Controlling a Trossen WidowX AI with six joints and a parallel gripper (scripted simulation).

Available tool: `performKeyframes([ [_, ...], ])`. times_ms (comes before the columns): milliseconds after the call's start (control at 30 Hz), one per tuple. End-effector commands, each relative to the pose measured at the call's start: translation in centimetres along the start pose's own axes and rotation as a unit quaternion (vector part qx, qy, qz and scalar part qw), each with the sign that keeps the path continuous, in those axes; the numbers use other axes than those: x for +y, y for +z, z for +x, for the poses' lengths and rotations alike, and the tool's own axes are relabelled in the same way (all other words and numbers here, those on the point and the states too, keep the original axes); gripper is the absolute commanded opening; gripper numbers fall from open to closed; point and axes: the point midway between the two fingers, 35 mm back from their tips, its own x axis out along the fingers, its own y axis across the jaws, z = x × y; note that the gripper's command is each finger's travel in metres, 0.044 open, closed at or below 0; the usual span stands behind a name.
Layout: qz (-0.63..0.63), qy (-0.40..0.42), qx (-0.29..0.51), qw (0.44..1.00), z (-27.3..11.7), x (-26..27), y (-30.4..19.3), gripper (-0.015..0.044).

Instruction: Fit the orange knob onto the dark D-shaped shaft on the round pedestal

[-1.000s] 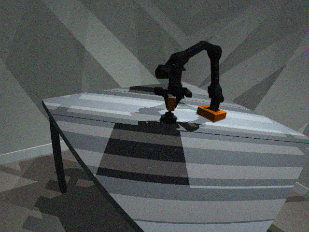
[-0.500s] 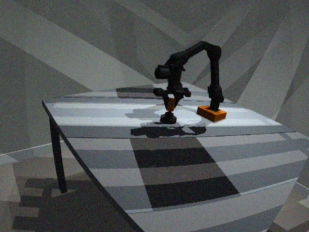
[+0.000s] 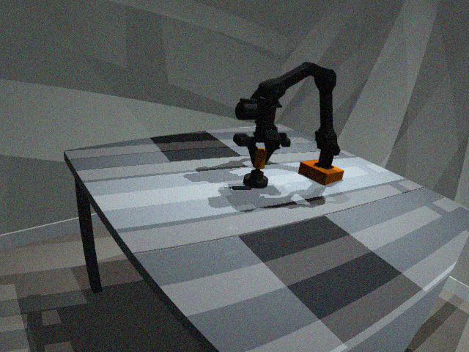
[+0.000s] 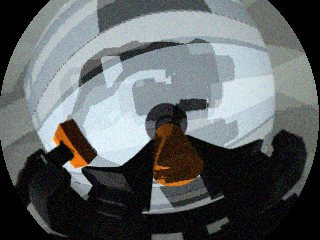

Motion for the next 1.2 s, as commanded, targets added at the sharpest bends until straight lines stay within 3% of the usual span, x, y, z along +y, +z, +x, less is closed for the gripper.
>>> performKeyframes([
  [0, -0.025, -0.003, 0.001, 1.000, -0.34, 0.01, -0.03, 0.0000],
  [167, -0.103, -0.003, 0.001, 0.995, -0.32, -0.20, 0.00, 0.0000],
  [1167, -0.103, -0.003, 0.001, 0.995, 0.24, -0.15, -0.01, 0.0000],
])
